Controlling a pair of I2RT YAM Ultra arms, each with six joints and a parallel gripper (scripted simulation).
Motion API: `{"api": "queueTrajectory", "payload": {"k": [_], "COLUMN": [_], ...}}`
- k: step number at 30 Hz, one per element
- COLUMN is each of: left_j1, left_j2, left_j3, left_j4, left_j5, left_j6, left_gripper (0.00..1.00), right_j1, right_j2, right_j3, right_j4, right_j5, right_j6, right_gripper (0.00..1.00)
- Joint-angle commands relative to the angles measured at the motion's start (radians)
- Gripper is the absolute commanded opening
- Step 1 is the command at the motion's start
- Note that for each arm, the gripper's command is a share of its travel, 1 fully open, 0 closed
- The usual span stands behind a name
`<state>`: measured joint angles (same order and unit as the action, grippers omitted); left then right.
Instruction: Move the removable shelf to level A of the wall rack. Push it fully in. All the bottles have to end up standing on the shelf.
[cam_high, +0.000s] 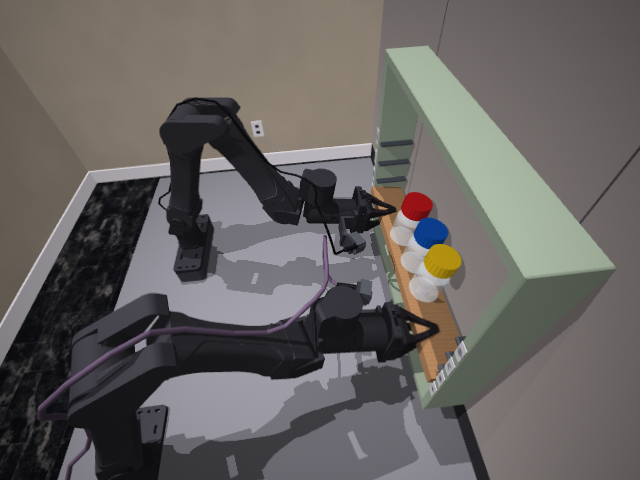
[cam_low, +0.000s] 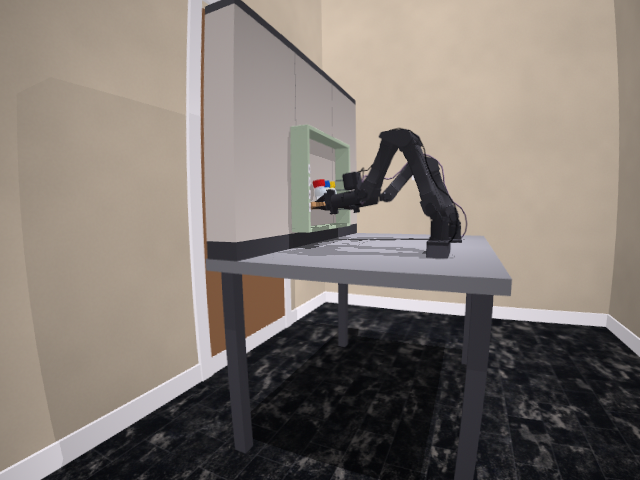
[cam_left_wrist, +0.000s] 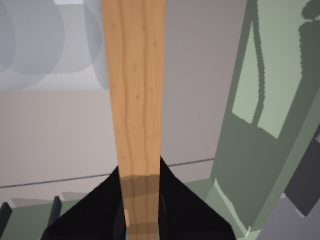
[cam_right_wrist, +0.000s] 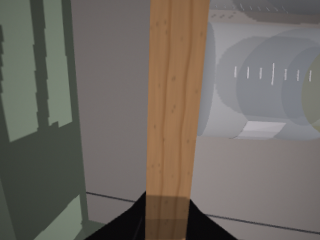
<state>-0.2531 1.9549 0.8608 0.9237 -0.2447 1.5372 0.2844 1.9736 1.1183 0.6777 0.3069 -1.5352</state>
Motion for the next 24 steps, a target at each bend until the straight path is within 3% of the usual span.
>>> {"api": "queueTrajectory", "payload": {"k": [1,24], "left_j1": [0.009,0.009], "left_j2": [-0.050,-0.067], "left_j3": [0.056,0.061], "left_j4": [0.063,0.041], "left_j5": [0.000,-0.001], "left_j6": [0.034,0.034], "left_gripper": [0.00,0.00], "right_j1": [-0.010,-0.010], "right_j2": [-0.041,-0.050], "right_j3": [0.064,0.072], "right_j4": [0.071,0.054], "right_j5": [0.000,0.001], "right_j6": [-0.035,-0.035], "right_gripper": [0.00,0.00]}}
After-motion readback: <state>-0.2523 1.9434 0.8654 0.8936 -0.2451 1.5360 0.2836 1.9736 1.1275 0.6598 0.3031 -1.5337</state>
